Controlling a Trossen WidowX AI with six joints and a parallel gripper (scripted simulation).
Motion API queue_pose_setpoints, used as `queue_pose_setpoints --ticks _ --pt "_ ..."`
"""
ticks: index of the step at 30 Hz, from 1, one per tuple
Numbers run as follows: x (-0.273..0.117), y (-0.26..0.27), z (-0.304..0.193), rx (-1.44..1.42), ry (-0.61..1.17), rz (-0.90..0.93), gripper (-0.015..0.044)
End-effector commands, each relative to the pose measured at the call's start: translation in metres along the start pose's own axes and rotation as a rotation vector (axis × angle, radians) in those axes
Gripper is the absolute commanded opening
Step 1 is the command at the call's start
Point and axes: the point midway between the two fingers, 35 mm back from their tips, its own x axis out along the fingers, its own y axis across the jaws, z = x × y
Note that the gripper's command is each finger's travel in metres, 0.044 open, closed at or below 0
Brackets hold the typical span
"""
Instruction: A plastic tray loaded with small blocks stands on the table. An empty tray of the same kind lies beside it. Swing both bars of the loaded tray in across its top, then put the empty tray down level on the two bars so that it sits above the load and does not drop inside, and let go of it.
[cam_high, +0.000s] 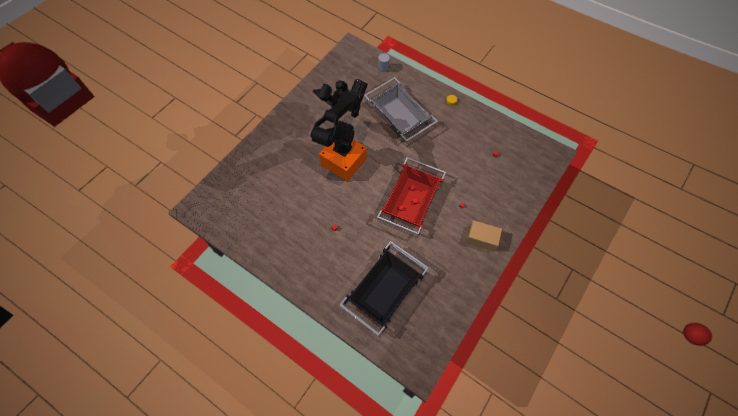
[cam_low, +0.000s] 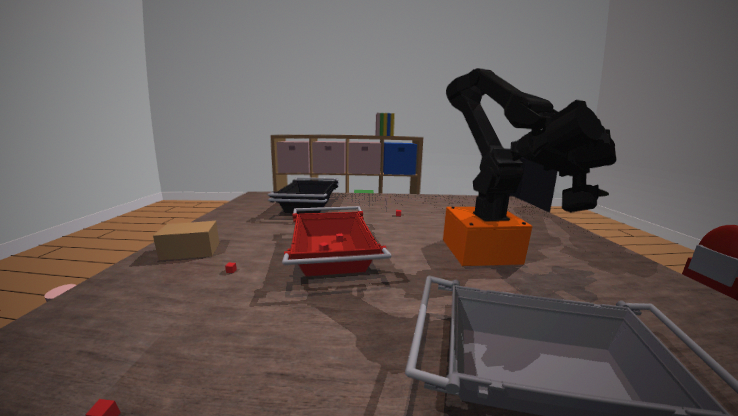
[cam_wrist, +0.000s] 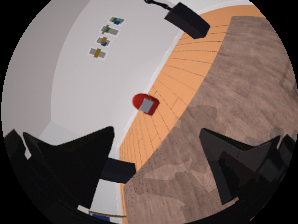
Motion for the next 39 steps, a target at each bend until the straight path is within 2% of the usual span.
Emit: queue_pose_setpoints --ticks 1,8,12,19,26,32,39 --pt "0.000 0.000 0.000 0.000 0.000 0.000 0.0374" --pt "-0.001 -0.001 0.002 0.004 -0.004 -0.008 0.0190" --pt "-0.020 -0.024 0.035 0.091 -0.094 -0.165 0.0085" --pt "-0.085 -0.077 0.089 0.304 -0.272 -0.476 0.0083" --pt "-0.176 -0.129 0.110 0.552 -0.429 -0.754 0.0083" --pt "-0.264 -0.165 0.097 0.790 -0.543 -0.963 0.0083" --pt "-0.365 -0.191 0.046 1.102 -0.653 -1.160 0.0083"
